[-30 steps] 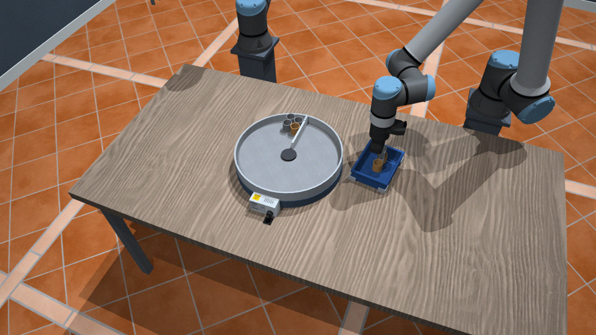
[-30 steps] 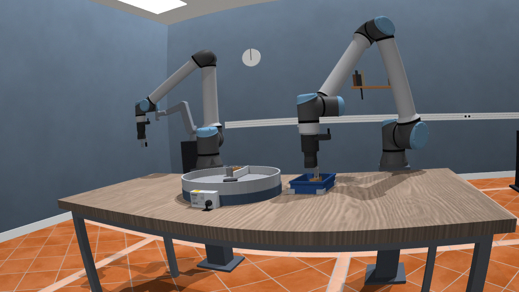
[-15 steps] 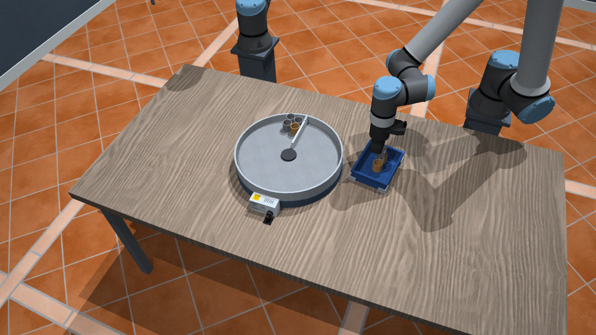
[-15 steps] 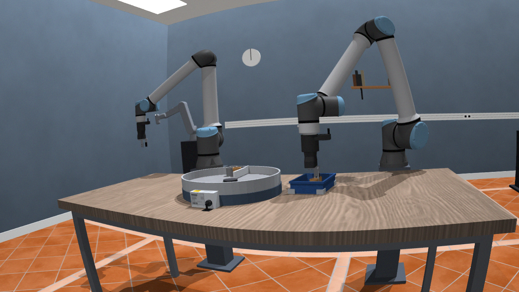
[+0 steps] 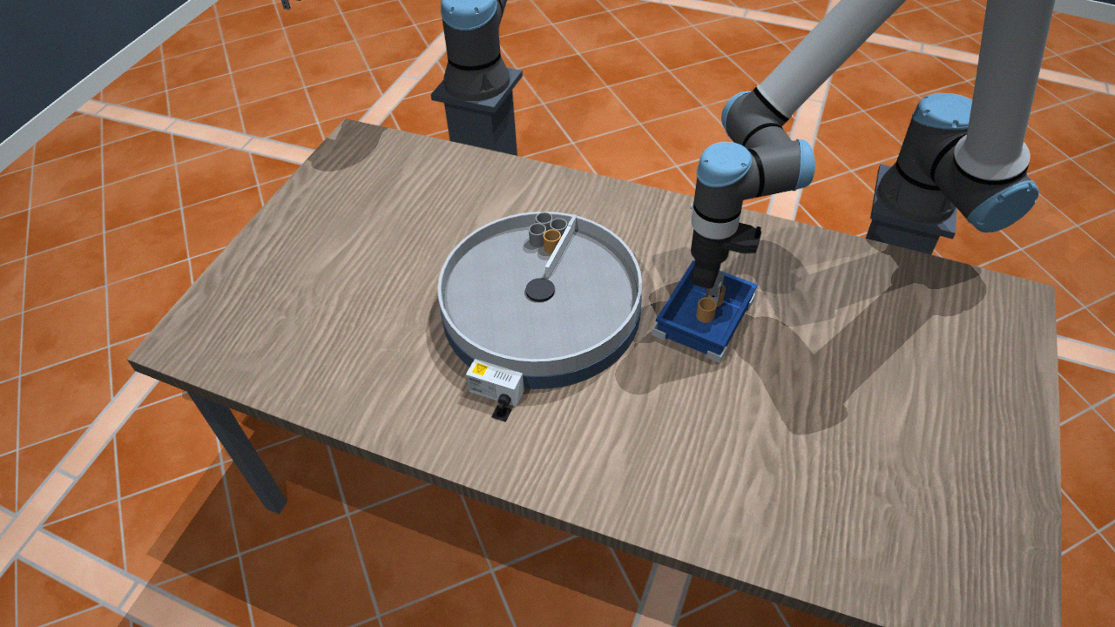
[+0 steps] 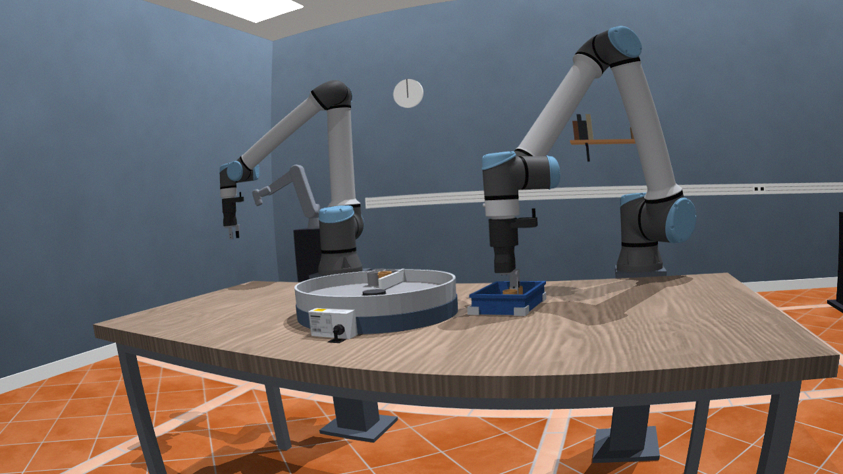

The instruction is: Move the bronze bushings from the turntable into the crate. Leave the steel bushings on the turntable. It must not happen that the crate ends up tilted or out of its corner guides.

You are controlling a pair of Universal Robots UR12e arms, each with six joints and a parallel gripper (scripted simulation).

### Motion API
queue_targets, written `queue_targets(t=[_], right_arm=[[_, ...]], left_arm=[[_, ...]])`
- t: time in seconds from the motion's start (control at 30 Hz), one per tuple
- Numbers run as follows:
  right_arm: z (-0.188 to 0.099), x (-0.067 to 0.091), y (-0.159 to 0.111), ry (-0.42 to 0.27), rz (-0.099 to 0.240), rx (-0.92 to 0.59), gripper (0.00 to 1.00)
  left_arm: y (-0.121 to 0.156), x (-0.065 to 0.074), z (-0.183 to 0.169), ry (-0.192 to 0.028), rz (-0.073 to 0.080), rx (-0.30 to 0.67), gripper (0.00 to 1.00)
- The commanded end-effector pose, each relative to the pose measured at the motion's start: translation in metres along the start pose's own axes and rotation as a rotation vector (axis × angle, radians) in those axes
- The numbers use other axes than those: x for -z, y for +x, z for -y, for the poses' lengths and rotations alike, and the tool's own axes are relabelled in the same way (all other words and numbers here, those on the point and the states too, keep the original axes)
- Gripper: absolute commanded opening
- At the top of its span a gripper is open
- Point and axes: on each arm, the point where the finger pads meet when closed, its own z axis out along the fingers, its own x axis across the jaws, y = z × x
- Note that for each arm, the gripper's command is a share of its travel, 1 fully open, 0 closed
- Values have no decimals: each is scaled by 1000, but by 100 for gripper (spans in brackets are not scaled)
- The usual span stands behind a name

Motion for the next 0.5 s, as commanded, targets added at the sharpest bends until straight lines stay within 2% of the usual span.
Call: queue_targets(t=[0.0,0.23,0.47], right_arm=[[-1,1,0,-2,0,0,100],[-1,1,0,-2,0,0,100],[-1,1,0,-2,0,0,100]], left_arm=[[1,2,-1,-1,-1,0,38],[1,13,-1,-2,-1,0,38],[1,42,-1,-2,-1,0,38]])
